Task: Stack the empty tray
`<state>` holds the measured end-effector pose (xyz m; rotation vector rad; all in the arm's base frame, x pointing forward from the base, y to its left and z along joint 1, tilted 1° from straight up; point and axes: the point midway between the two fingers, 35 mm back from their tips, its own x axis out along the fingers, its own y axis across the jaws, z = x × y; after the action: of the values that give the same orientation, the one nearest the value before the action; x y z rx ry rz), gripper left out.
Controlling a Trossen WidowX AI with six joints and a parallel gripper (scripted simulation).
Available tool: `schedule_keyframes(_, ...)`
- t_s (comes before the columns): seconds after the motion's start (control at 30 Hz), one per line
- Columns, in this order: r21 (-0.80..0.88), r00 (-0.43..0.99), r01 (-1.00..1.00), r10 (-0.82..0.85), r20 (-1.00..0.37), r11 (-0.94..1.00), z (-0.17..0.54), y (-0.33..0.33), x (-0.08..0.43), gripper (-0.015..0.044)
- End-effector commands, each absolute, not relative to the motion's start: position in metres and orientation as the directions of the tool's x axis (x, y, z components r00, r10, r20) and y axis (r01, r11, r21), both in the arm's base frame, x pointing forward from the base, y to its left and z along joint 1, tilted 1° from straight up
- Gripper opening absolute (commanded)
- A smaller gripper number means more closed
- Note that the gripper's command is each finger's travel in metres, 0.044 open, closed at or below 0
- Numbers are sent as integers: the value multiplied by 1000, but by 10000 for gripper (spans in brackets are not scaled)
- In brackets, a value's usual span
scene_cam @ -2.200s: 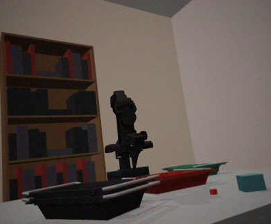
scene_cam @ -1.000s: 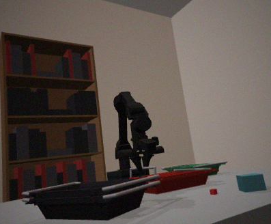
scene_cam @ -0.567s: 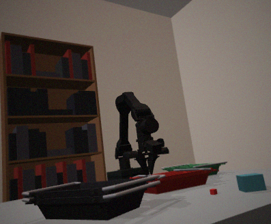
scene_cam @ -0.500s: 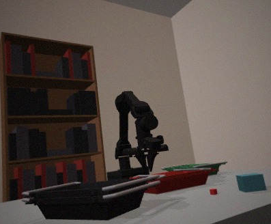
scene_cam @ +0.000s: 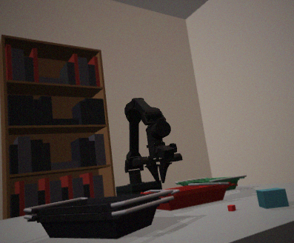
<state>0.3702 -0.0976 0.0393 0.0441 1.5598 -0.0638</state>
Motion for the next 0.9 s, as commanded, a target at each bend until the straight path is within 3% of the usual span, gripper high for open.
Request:
schedule_keyframes(0.0, -12, 9, 69, -13, -1000, 998, 39, -98, 370, 84)
schedule_keyframes(0.23, -12, 9, 69, -13, -1000, 998, 39, -98, 370, 84)
schedule_keyframes(0.37, -12, 9, 69, -13, -1000, 998, 39, -98, 370, 0)
schedule_keyframes(0.87, -12, 10, 69, -13, -1000, 998, 39, -98, 370, 0)
